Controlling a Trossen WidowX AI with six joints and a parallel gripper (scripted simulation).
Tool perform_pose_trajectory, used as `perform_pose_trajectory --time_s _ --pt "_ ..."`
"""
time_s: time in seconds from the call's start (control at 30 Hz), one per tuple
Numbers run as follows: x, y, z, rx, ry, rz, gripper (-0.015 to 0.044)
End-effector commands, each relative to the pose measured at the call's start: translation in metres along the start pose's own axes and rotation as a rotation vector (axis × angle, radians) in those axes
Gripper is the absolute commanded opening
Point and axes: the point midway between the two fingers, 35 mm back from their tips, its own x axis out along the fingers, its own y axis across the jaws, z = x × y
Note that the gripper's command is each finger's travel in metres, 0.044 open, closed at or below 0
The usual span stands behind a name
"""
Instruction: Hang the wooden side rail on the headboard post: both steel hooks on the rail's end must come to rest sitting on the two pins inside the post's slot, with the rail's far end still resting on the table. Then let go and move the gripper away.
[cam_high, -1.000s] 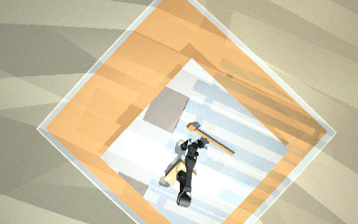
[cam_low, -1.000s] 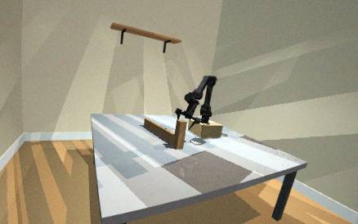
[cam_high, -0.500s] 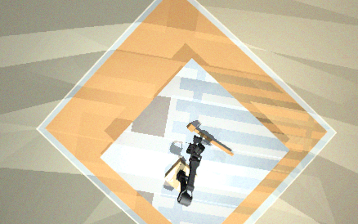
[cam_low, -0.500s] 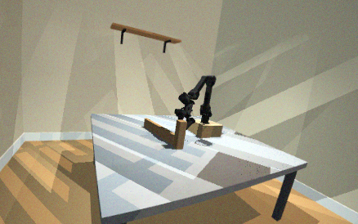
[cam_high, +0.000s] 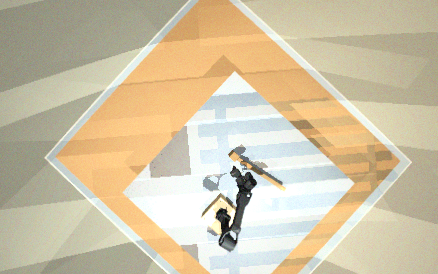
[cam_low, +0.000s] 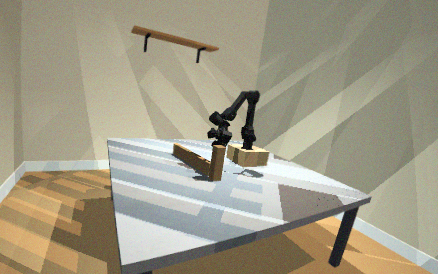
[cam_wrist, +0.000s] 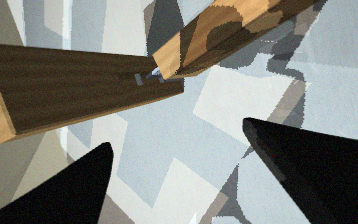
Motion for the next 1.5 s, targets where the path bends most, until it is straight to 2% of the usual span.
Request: perform_pose_trajectory --time_s 0.0,0.4,1.47 --pt "-0.004 -0.001 0.013 -0.746 -0.019 0.186 0.0440" --pt "-0.016 -0.001 0.024 -1.424 -0.195 0.313 0.0440" --pt "-0.016 -0.001 0.025 -1.415 -0.190 0.311 0.0440"
